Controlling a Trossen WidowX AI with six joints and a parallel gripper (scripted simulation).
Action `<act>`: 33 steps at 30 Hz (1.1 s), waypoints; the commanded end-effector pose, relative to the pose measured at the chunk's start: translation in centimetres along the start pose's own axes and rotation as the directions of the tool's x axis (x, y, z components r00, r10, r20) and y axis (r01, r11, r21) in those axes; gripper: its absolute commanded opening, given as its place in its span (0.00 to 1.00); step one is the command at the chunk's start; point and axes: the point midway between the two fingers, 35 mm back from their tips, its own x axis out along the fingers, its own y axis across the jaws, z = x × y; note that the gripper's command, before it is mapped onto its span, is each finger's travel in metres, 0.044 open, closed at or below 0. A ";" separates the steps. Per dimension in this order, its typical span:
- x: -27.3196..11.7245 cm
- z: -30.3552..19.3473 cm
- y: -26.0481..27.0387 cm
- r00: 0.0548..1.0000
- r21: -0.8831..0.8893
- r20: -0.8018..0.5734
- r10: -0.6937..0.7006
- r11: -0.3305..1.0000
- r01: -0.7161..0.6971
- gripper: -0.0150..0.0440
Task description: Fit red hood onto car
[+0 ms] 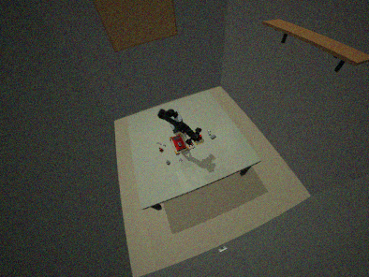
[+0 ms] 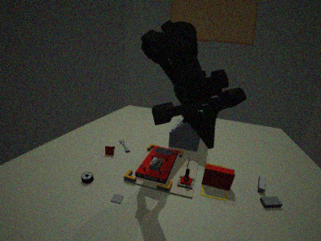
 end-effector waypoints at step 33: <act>12.2 -14.4 5.0 0.824 -0.800 -0.508 -0.249 0.491 -0.345 0.25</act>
